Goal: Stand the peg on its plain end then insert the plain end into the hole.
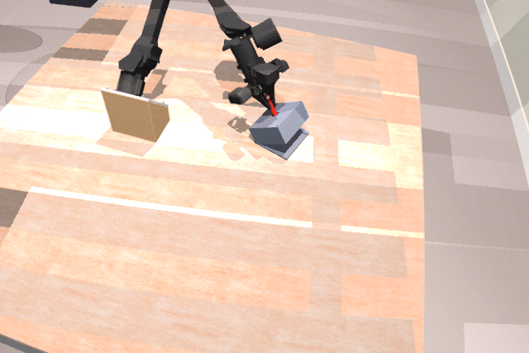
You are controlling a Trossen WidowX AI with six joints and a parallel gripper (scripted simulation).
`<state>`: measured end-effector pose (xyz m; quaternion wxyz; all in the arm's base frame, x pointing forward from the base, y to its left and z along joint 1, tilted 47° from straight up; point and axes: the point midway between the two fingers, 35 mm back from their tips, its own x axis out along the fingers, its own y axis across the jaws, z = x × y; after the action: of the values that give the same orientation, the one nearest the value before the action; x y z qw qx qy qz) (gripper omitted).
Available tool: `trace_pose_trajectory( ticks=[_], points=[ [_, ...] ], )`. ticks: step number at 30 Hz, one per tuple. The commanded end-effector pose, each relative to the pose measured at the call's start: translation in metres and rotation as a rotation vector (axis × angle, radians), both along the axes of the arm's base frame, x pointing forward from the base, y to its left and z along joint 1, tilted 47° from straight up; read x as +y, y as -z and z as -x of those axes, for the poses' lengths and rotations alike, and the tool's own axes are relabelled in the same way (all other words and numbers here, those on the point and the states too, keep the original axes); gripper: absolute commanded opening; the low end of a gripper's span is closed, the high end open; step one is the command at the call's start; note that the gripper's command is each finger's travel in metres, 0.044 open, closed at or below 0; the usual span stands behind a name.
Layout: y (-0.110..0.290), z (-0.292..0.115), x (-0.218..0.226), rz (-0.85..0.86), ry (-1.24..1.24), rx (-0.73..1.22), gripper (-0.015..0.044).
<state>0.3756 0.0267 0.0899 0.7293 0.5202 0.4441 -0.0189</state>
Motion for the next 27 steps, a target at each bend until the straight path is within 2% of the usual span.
trace_pose_trajectory(
  ticks=[1, 22, 27],
  points=[
    [0.0027, -0.0024, 0.0008, -0.001, 0.005, 0.005, 0.0],
    [0.0048, -0.004, 0.0032, 0.0, -0.001, 0.002, 0.0],
    [0.0048, -0.004, 0.0032, 0.0, -0.001, 0.002, 0.0131]
  ],
)
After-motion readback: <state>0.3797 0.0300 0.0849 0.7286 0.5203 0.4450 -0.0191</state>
